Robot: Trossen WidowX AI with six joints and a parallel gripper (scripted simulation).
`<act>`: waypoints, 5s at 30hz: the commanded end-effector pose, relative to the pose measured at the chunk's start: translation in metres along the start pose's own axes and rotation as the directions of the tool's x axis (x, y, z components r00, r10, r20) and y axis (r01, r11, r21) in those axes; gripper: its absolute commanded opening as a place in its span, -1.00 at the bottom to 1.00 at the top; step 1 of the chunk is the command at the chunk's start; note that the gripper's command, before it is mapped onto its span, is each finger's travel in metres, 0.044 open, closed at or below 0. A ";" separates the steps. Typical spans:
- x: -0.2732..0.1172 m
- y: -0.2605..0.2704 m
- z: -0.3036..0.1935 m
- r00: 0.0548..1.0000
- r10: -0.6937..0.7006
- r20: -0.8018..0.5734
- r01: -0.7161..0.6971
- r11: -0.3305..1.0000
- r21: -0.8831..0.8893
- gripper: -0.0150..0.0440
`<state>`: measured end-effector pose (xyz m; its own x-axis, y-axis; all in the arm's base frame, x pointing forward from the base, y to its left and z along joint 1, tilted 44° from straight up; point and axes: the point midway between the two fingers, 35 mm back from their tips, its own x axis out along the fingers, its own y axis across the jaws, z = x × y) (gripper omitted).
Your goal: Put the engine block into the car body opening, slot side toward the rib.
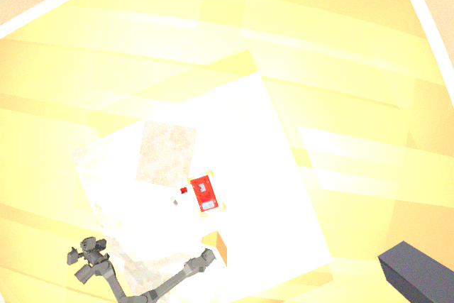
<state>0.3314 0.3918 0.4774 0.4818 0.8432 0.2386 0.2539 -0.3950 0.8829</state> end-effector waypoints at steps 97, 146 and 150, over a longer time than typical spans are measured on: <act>-0.375 -0.219 0.269 0.408 -0.912 0.043 -0.543 -0.280 -0.791 1.00; -0.337 -0.304 0.270 0.411 -0.911 0.041 -0.543 -0.281 -0.791 0.91; -0.337 -0.304 0.270 0.411 -0.911 0.041 -0.543 -0.281 -0.791 0.56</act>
<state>0.3180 0.1285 0.0199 0.0004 0.6890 -0.7247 -0.9965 -0.0603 -0.0579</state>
